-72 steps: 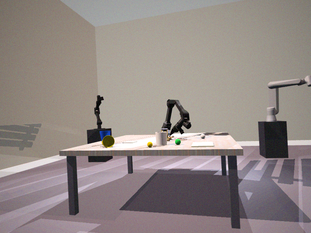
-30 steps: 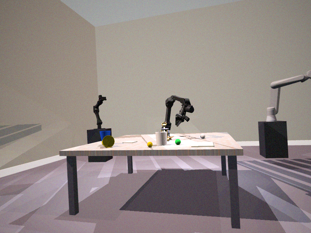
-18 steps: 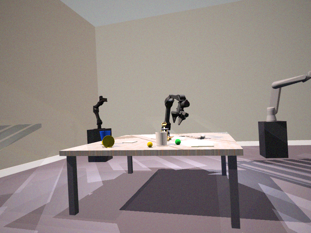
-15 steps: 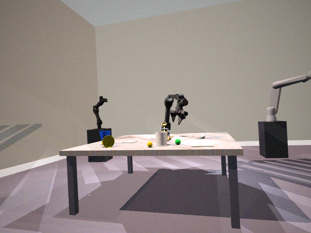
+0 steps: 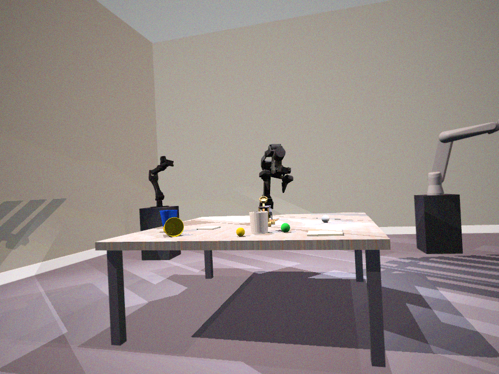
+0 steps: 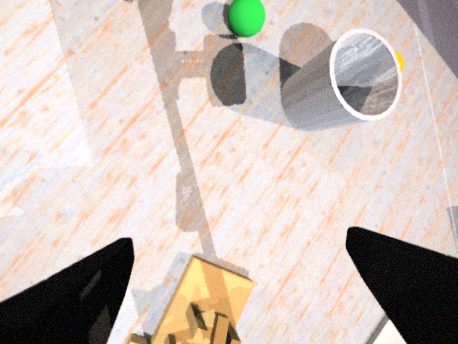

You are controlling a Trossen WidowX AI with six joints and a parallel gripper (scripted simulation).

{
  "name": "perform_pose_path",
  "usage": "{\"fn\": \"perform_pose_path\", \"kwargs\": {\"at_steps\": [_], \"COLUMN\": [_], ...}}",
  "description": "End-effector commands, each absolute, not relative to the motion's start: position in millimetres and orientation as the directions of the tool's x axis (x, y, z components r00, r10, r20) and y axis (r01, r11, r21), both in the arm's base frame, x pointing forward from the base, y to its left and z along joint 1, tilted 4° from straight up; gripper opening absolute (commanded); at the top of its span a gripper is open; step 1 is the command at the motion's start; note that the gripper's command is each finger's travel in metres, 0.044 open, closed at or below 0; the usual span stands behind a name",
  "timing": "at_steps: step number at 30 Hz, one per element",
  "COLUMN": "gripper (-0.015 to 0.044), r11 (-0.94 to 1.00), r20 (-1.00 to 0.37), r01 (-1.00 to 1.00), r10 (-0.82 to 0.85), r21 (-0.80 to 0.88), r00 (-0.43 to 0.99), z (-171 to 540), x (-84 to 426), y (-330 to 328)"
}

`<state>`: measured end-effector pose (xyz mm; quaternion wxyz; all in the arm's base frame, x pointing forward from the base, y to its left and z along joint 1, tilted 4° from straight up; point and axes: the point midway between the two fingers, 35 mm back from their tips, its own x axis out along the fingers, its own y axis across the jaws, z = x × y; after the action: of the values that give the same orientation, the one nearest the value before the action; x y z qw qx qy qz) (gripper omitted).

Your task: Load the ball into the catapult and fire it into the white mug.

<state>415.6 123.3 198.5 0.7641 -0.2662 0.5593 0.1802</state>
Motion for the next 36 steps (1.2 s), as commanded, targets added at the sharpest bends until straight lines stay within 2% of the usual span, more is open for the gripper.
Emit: {"fn": "perform_pose_path", "kwargs": {"at_steps": [1, 18, 36], "gripper": [0.044, 0.044, 0.044], "r11": [0.863, 0.986, 0.986], "r20": [-0.933, -0.802, -0.801], "r01": [-0.478, -0.164, -0.161], "r10": [0.025, 0.123, 0.124], "r21": [-0.161, 0.032, 0.036], "r00": [0.36, 0.584, 0.586], "z": [209.5, 268.8, 271.9], "x": [441.2, 509.3, 507.2], "y": [108.7, 32.1, 37.2]}}
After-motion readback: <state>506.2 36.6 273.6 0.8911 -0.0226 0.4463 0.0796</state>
